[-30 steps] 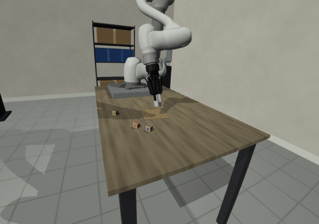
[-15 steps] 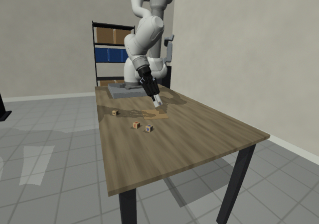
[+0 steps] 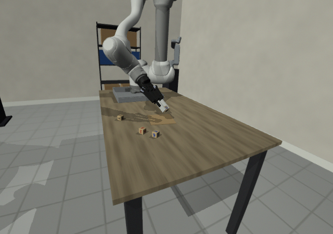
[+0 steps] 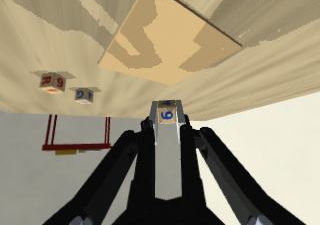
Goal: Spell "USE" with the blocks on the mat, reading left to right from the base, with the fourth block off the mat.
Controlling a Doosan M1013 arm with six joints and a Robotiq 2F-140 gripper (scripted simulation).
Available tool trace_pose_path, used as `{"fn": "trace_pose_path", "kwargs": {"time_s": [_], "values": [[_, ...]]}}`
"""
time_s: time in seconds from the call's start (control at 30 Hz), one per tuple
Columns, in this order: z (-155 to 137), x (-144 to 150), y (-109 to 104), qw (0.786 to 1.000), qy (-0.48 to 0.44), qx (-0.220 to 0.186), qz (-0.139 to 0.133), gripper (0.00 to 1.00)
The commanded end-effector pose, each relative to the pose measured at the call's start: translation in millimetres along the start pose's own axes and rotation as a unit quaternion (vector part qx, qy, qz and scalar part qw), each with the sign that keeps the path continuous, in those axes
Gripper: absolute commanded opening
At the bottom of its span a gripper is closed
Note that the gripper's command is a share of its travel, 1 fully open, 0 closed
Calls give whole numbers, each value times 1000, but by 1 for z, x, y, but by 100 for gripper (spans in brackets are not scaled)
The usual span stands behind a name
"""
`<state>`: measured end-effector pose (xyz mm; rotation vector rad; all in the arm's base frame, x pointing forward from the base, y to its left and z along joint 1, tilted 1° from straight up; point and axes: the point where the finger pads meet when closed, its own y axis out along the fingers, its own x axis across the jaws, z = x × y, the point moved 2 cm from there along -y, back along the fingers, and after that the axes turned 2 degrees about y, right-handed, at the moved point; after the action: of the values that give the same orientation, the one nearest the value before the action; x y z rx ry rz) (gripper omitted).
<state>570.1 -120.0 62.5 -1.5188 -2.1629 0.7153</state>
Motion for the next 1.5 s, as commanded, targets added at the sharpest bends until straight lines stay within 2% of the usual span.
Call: {"fn": "trace_pose_path", "kwargs": {"time_s": [0.0, 0.37, 1.03, 1.47], "values": [[8, 4, -1, 999, -2, -54, 4, 13], [10, 3, 0, 998, -3, -60, 5, 13], [44, 1, 28, 998, -3, -60, 5, 13], [48, 1, 30, 998, -3, -60, 5, 13]]}}
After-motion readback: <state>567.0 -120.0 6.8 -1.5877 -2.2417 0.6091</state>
